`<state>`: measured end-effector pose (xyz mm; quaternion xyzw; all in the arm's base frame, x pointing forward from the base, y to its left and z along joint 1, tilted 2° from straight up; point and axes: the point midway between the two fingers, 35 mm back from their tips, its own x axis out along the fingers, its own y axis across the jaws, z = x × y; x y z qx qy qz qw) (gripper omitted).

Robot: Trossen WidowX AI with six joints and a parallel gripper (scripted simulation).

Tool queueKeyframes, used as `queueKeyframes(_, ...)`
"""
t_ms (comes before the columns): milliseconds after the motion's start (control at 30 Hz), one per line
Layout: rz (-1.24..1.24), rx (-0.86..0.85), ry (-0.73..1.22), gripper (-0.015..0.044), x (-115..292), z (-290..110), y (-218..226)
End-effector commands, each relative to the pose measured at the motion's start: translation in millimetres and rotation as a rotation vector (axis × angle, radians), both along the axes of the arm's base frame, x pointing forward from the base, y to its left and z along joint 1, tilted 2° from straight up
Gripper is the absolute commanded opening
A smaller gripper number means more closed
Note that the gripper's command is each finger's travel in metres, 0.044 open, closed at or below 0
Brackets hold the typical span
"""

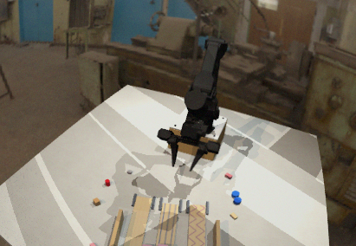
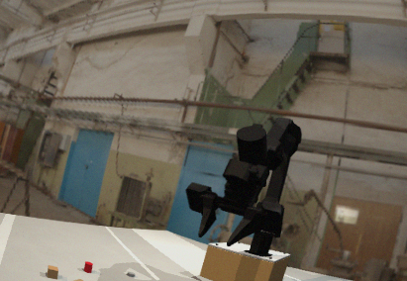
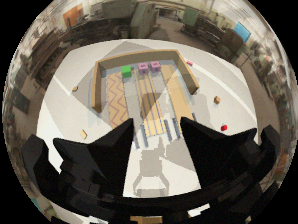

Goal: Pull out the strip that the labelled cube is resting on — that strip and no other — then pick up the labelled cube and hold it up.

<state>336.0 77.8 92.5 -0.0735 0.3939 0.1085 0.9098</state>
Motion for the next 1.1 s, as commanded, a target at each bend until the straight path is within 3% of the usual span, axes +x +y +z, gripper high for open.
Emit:
queueKeyframes(0,0.035,-0.067,0.164,0.0138,21,-16,2)
queueKeyframes(200,0.087,-0.155,0.421,0.0000,45,-48,2)
queueKeyframes(433,0.154,-0.225,0.698,0.0000,57,-89,-7)
queueKeyframes(1067,0.156,-0.227,0.705,0.0000,59,-110,-7)
